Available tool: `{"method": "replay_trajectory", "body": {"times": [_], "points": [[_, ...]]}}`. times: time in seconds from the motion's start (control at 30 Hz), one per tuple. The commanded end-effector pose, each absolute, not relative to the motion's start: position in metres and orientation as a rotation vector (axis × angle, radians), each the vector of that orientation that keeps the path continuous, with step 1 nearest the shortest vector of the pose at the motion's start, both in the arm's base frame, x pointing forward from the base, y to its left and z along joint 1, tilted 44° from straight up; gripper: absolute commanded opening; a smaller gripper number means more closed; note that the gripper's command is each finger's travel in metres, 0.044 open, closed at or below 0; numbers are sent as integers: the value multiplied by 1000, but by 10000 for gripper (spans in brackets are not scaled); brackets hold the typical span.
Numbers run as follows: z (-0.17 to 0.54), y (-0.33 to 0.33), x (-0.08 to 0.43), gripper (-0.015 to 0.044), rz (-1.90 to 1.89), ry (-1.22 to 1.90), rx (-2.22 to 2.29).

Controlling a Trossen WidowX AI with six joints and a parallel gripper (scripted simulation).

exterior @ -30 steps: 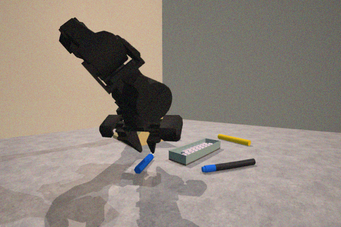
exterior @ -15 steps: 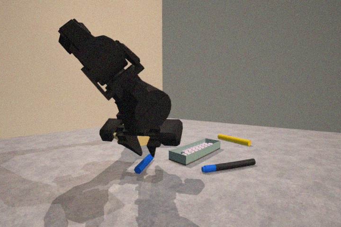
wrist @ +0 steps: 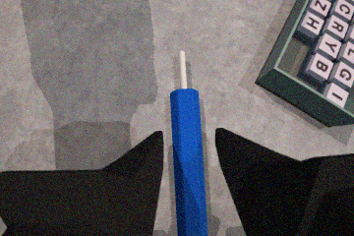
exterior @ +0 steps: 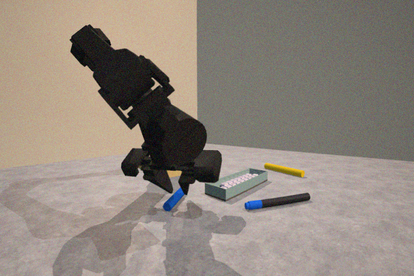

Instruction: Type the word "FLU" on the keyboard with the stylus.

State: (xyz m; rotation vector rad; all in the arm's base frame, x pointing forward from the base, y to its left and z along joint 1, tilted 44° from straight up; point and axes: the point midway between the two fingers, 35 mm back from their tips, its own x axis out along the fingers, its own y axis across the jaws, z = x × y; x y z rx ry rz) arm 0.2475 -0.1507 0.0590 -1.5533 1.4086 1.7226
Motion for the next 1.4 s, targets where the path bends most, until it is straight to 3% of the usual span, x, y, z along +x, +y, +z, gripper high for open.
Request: {"method": "replay_trajectory", "body": {"times": [0.0,0.3,0.5,1.37], "points": [[56,-153,246,150,1731,1411,-1552],[54,-155,246,150,1731,1411,-1552],[55,-154,247,0,1723,1410,-1552],[91,-119,248,0,1726,1406,-1549]]}}
